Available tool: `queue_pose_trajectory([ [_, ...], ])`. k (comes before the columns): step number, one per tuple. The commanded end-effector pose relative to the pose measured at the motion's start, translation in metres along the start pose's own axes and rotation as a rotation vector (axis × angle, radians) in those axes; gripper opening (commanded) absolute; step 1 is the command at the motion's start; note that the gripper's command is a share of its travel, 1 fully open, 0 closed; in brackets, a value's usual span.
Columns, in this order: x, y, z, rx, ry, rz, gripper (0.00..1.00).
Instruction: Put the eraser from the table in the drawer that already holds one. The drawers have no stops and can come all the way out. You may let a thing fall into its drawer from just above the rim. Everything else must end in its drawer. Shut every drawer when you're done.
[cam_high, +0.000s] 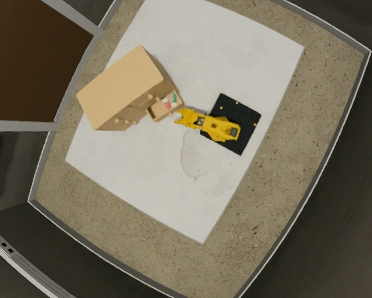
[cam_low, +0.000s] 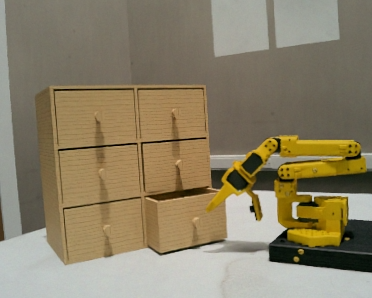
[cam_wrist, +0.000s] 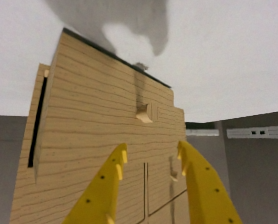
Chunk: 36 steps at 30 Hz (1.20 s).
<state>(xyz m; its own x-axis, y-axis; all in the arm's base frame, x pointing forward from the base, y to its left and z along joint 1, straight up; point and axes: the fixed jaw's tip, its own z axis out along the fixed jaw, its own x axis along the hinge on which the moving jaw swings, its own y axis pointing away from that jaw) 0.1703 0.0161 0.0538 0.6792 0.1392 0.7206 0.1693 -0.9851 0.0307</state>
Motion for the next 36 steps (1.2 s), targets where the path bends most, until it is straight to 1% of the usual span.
queue_pose_trajectory([
  [1, -0.003, 0.0, 0.002, 0.001, -0.007, 0.001, 0.21],
  [29, -0.004, 0.0, 0.003, 0.001, -0.007, 0.001, 0.21],
  [36, 0.0, -0.001, 0.015, 0.003, -0.007, 0.001, 0.21],
])
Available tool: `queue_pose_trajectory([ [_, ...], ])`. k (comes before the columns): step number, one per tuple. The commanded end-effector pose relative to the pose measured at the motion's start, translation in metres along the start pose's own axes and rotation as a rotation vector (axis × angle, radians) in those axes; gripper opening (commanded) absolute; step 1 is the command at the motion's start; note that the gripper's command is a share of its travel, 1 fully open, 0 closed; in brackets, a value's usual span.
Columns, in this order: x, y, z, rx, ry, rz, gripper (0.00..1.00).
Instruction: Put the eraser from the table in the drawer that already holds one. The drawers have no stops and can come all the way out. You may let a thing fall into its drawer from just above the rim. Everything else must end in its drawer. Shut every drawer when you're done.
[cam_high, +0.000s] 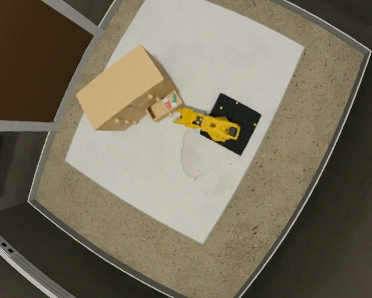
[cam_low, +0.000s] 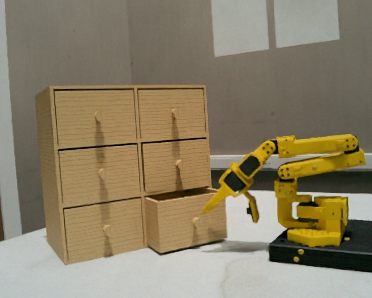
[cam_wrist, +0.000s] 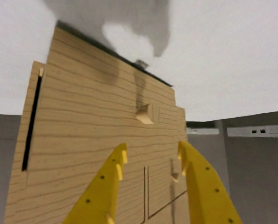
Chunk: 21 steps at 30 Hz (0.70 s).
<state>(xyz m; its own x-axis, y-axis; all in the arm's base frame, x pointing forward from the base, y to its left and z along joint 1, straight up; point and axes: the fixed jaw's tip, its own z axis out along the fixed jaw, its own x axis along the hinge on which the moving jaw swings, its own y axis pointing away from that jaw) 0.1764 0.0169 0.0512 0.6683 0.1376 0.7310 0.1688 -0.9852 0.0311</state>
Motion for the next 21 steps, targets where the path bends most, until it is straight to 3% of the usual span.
queue_pose_trajectory([
  [1, -0.0027, -0.0007, 0.0107, 0.003, -0.022, 0.001, 0.21],
  [3, -0.0023, -0.0008, 0.0145, 0.004, -0.022, 0.001, 0.21],
  [21, -0.002, -0.0007, 0.0144, 0.004, -0.02, 0.001, 0.21],
])
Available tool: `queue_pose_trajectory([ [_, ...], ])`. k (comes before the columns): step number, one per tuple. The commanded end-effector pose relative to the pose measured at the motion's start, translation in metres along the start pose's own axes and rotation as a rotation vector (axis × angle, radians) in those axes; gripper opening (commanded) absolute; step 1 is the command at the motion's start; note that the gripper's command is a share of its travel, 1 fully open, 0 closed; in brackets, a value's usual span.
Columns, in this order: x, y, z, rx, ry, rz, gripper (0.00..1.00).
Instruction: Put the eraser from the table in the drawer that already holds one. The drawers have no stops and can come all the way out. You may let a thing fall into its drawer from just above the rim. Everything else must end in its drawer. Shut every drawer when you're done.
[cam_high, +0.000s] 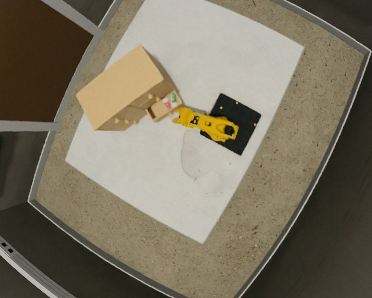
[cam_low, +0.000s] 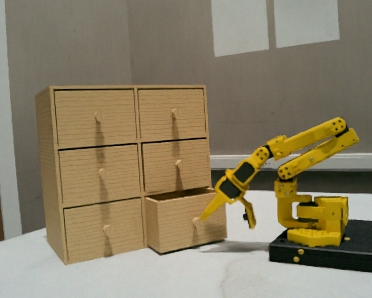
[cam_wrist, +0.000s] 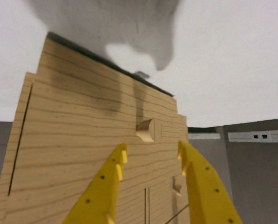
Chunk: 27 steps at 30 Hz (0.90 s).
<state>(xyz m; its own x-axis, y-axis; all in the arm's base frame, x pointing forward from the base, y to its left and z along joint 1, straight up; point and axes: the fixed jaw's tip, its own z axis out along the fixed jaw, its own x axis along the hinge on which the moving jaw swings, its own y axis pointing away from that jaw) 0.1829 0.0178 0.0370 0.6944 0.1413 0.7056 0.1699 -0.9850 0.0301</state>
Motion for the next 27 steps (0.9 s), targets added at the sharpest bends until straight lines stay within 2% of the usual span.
queue_pose_trajectory([
  [1, 0.004, -0.001, 0.0, 0.002, 0.016, 0.001, 0.21],
  [6, 0.004, -0.001, 0.0, 0.002, 0.016, 0.001, 0.21],
  [16, 0.002, -0.001, 0.019, 0.004, 0.017, 0.001, 0.21],
  [27, 0.003, -0.001, 0.019, 0.004, 0.022, 0.001, 0.21],
])
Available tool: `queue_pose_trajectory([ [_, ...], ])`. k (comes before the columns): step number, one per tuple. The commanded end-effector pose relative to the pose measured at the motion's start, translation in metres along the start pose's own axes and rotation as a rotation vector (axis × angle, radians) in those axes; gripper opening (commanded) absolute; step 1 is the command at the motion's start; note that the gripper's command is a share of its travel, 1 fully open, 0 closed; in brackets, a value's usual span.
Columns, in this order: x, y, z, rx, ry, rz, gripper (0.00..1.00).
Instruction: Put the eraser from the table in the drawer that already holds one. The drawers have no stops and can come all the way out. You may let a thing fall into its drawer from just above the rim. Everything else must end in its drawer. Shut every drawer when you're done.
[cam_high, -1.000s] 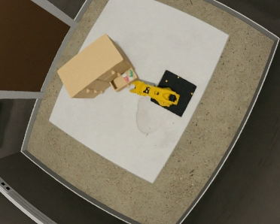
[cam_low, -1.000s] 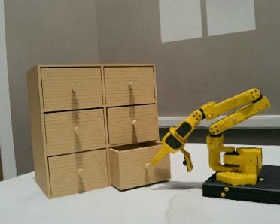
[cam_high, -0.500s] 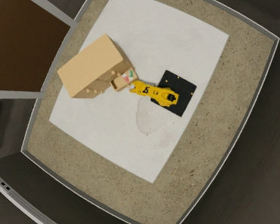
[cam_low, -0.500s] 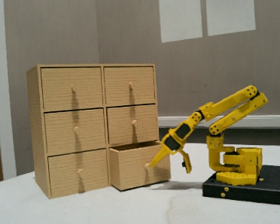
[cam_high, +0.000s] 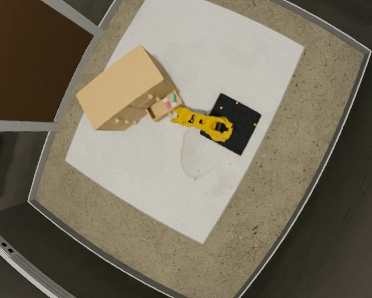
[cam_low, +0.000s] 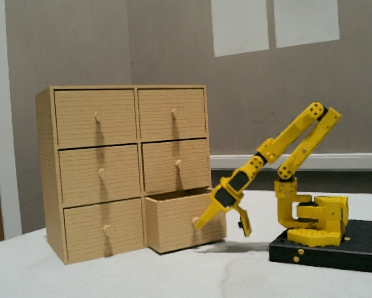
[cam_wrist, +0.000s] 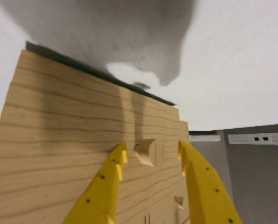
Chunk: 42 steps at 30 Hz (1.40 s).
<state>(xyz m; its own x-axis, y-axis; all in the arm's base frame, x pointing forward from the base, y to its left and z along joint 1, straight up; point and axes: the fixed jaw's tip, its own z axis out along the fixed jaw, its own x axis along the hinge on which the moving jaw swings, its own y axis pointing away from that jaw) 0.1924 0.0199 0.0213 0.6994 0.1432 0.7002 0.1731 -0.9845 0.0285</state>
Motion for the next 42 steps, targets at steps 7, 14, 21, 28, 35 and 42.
queue_pose_trajectory([
  [7, 0.0073, -0.0003, 0.0011, 0.001, 0.029, 0.002, 0.21],
  [14, 0.0056, -0.0004, 0.0027, 0.001, 0.022, 0.002, 0.21],
  [21, 0.0056, -0.0004, 0.0027, 0.001, 0.022, 0.002, 0.21],
  [28, 0.0056, -0.0004, 0.0027, 0.001, 0.022, 0.002, 0.21],
  [35, 0.0079, -0.0002, 0.0033, 0.001, 0.022, 0.003, 0.21],
  [42, 0.0111, 0.0001, 0.0041, 0.0, 0.022, 0.004, 0.21],
])
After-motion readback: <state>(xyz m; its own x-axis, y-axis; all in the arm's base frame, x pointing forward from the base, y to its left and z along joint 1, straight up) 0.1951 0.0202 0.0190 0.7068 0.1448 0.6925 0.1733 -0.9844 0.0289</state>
